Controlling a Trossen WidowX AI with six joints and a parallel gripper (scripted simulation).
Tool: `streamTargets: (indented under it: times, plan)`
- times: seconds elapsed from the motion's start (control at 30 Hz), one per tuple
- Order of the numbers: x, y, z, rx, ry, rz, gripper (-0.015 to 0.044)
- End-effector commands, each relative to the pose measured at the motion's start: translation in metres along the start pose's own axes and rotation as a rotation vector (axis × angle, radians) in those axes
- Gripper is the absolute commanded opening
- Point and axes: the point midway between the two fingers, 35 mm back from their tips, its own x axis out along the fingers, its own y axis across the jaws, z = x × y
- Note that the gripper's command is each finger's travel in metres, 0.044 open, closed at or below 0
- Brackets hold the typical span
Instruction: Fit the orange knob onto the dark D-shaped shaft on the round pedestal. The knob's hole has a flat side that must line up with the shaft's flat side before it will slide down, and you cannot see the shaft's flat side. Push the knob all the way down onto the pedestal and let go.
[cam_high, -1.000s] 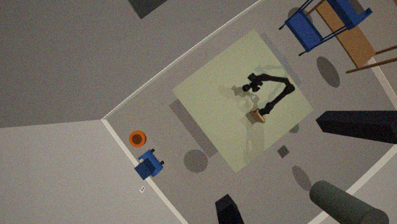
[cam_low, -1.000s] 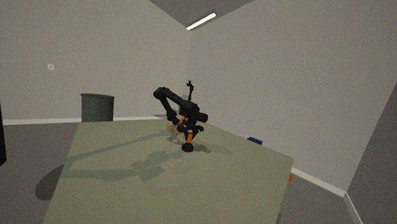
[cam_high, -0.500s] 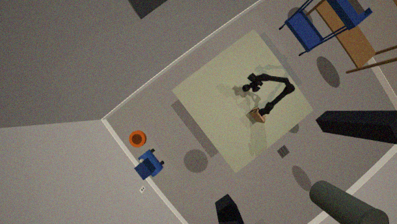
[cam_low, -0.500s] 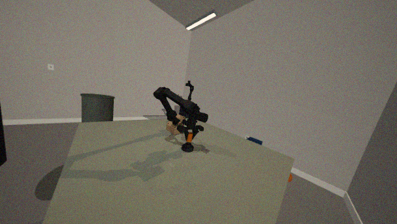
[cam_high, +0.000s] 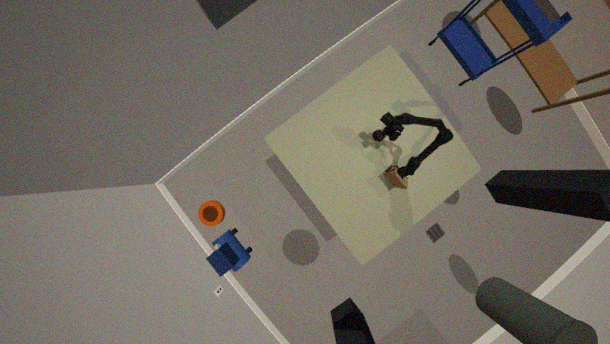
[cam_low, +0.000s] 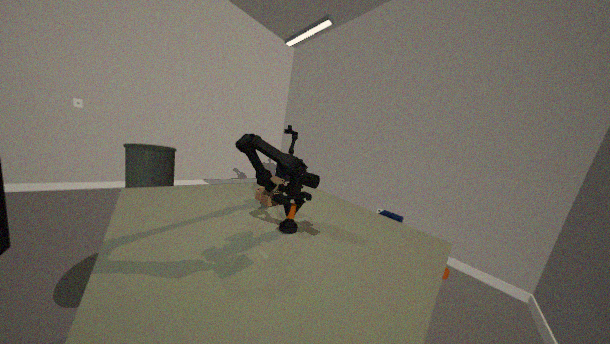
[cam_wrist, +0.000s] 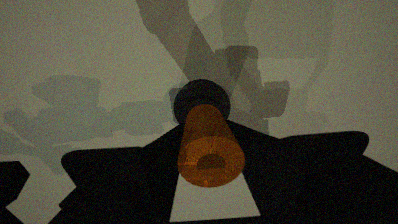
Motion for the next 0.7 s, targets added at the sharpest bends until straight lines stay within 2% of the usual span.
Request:
streamTargets:
  times: [0.0, 0.53, 0.67]
  plan:
    - [0.0012, 0.0, -0.0005, -0.009, 0.002, 0.001, 0.0]
    - [-0.0035, 0.0012, -0.0008, -0.009, 0.002, 0.0, 0.0]
    - [-0.0036, 0.0013, -0.001, 0.078, 0.002, 0.0, 0.0]
